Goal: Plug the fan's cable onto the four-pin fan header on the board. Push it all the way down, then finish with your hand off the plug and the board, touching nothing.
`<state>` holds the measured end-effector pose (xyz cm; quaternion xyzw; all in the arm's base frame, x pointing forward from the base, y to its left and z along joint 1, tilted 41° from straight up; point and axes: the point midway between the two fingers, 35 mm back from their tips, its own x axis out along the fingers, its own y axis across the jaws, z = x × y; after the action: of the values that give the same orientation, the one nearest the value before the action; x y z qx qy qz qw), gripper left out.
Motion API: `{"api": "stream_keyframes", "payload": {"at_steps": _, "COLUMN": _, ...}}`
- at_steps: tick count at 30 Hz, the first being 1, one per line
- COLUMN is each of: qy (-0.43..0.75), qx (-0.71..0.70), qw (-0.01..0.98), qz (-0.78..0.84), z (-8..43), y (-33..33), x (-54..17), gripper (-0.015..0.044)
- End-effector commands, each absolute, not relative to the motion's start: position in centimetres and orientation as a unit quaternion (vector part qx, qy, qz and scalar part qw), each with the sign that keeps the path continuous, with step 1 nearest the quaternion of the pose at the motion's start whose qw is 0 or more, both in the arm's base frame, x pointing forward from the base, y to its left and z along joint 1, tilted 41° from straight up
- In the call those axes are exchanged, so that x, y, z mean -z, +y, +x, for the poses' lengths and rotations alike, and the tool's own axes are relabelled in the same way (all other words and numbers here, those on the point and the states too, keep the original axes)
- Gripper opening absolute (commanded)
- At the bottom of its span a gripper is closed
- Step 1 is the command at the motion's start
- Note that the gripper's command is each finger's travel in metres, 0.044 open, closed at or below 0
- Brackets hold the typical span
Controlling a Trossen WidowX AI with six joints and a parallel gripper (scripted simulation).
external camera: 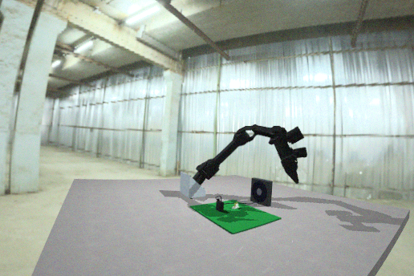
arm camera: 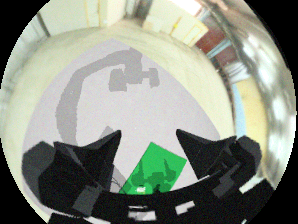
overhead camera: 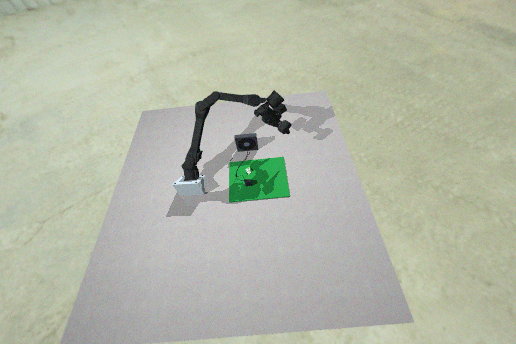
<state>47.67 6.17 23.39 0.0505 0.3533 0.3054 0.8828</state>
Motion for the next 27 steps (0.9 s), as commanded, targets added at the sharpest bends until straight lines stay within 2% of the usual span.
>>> {"api": "stream_keyframes", "payload": {"at_steps": 1, "qy": 0.42, "qx": -0.274, "qw": 0.862, "qz": 0.066, "z": 46.2, "y": 2.0, "x": -19.2, "gripper": 0.044}}
{"api": "stream_keyframes", "payload": {"at_steps": 9, "qy": 0.558, "qx": -0.22, "qw": 0.789, "qz": 0.137, "z": 38.9, "y": -7.3, "x": -12.4, "gripper": 0.044}}
{"api": "stream_keyframes", "payload": {"at_steps": 17, "qy": 0.647, "qx": -0.216, "qw": 0.683, "qz": 0.262, "z": 28.9, "y": -12.6, "x": -9.4, "gripper": 0.044}}
{"api": "stream_keyframes", "payload": {"at_steps": 27, "qy": 0.648, "qx": -0.216, "qw": 0.68, "qz": 0.266, "z": 29.1, "y": -11.4, "x": -7.6, "gripper": 0.044}}
